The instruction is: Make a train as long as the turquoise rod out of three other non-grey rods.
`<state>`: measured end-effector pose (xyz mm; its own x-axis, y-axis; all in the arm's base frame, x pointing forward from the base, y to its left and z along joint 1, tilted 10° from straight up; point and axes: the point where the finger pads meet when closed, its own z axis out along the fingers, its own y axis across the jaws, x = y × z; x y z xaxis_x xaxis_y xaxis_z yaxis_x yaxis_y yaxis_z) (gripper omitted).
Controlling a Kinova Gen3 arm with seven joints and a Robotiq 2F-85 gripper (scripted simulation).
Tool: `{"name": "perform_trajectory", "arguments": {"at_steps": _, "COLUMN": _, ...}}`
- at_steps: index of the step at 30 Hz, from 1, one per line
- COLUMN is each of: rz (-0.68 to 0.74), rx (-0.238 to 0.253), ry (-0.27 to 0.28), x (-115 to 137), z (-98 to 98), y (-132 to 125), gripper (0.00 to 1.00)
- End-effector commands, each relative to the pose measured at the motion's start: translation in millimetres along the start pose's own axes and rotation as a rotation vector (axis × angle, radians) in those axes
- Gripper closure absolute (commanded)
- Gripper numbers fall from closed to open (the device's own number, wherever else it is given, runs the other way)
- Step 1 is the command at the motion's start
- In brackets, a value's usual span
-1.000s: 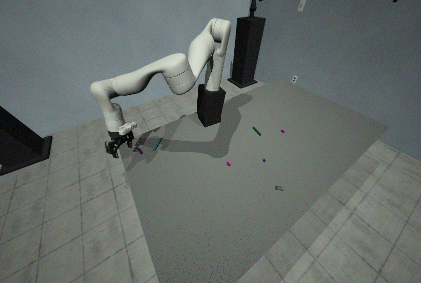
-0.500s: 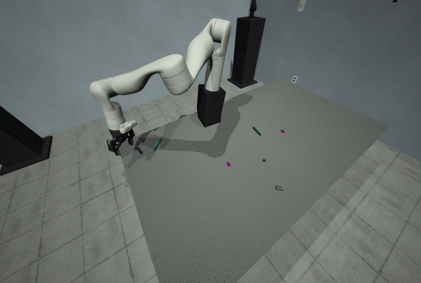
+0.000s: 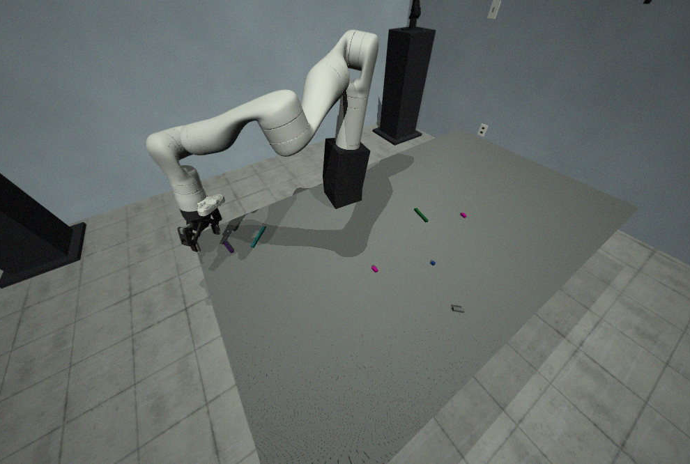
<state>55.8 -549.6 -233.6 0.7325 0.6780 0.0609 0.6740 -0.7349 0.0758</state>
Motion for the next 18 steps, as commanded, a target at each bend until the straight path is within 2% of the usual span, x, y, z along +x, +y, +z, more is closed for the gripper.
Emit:
{"name": "perform_trajectory", "arguments": {"at_steps": 1, "rz": 0.004, "rx": 0.002, "ry": -0.001, "x": -3.2, "z": -0.1, "y": -2.8, "gripper": 0.0}}
{"name": "perform_trajectory", "arguments": {"at_steps": 7, "rz": 0.004, "rx": 0.002, "ry": -0.001, "x": -3.2, "z": -0.1, "y": -2.8, "gripper": 0.0}}
{"name": "perform_trajectory", "arguments": {"at_steps": 8, "rz": -0.003, "rx": 0.02, "ry": 0.005, "x": -6.4, "z": 0.8, "y": -12.1, "gripper": 0.0}}
{"name": "perform_trajectory", "arguments": {"at_steps": 18, "rz": -0.01, "rx": 0.038, "ry": 0.01, "x": -9.2, "z": 1.5, "y": -20.9, "gripper": 0.0}}
